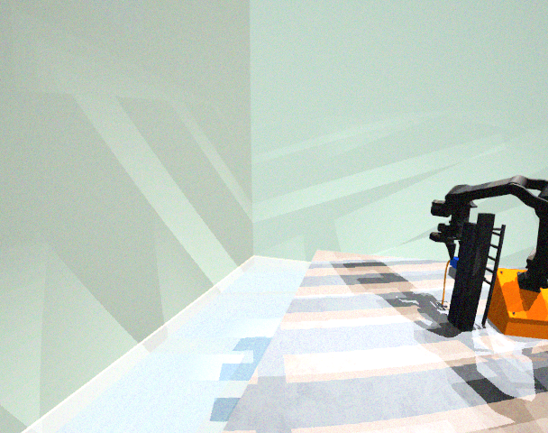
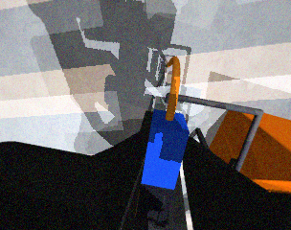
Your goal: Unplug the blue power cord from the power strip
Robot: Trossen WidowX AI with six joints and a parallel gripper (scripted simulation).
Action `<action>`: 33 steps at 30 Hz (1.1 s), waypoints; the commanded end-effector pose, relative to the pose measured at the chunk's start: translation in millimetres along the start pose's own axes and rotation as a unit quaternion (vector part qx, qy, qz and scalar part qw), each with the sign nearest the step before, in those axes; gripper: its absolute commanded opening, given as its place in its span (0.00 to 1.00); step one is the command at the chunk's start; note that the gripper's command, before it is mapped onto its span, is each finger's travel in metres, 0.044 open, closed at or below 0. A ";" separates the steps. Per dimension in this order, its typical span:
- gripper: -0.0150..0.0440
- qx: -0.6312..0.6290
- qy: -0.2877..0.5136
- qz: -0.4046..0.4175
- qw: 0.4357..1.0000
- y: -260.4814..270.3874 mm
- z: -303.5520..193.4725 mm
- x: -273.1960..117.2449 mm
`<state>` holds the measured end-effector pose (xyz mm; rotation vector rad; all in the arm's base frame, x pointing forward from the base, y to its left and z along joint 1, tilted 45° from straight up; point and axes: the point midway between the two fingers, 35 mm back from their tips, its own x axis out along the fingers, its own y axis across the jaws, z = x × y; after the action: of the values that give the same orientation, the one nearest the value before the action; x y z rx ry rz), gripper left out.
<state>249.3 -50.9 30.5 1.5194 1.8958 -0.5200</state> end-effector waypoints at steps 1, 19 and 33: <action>0.25 -0.003 -0.019 0.003 1.000 1.9 18.3 -4.8; 0.30 -0.002 -0.018 0.002 1.000 1.1 38.0 -6.9; 0.53 -0.002 -0.018 0.002 1.000 1.1 38.0 -6.9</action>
<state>260.6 -81.0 8.1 1.4991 1.8645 -0.5374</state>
